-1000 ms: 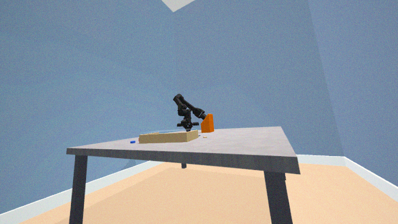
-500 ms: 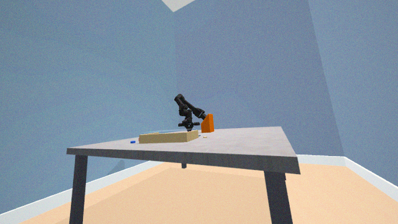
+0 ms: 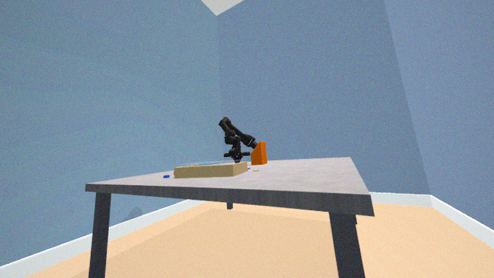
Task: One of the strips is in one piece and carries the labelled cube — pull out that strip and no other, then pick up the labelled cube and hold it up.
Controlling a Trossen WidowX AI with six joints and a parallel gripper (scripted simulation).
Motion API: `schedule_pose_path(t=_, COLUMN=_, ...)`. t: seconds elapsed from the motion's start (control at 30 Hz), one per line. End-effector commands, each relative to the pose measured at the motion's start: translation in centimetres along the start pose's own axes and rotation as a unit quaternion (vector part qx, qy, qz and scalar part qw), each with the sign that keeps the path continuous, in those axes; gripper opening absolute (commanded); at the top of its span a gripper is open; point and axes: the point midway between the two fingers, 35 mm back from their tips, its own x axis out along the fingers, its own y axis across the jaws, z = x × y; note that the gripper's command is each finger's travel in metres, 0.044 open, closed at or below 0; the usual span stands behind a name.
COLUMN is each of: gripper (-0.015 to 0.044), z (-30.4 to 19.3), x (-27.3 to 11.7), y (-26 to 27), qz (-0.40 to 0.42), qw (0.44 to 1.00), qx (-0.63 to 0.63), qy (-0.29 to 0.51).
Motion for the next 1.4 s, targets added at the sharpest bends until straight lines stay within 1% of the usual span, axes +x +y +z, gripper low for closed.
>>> schedule_pose_path(t=0.0, gripper=0.0000, z=-1.5, x=0.4, y=0.3, qz=0.004, qw=1.000, qx=-0.008, qy=0.014)
schedule_pose_path(t=1.17, gripper=0.0000, z=-1.6, x=0.4, y=0.3, qz=0.004, qw=1.000, qx=-0.008, qy=0.014)
schedule_pose_path(t=1.2, gripper=0.0000, z=-0.7, x=-0.1, y=0.1, qz=0.001, qw=1.000, qx=-0.002, qy=0.003)
schedule_pose_path(t=1.37, gripper=0.0000, z=-0.5, x=-3.9, y=0.1, qz=0.005, qw=1.000, qx=-0.007, qy=0.013)
